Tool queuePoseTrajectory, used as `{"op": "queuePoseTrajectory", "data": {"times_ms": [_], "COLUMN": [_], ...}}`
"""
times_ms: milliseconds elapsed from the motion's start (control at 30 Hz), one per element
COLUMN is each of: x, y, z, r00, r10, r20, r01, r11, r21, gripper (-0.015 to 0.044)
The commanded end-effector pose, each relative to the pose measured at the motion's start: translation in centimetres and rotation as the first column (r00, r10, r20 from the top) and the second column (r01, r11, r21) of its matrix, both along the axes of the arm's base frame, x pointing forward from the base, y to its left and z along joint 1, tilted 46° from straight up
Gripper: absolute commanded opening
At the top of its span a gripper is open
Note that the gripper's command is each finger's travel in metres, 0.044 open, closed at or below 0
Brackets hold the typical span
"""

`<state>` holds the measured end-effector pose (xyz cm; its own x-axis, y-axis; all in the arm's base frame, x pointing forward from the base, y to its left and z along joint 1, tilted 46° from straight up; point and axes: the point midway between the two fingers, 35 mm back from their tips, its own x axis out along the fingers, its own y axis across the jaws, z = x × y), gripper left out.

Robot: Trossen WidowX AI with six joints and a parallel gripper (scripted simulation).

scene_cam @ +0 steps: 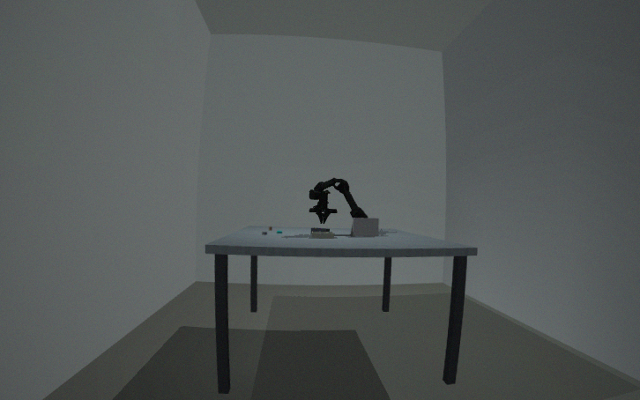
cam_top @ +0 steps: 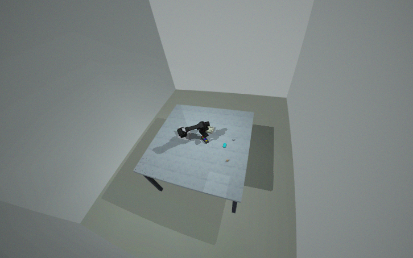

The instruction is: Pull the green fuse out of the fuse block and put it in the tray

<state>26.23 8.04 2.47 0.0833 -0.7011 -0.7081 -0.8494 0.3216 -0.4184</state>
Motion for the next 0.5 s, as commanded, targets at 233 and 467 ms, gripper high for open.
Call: {"op": "queuePoseTrajectory", "data": {"times_ms": [233, 467], "x": [0.0, 0.0], "y": [-0.7, -1.2], "z": [-0.9, -1.4], "r00": [1.0, 1.0], "r10": [-0.001, -0.001], "r20": [-0.002, -0.002], "r01": [0.001, 0.001], "r11": [1.0, 1.0], "r21": [-0.002, -0.002], "gripper": [0.0074, 0.0074]}}
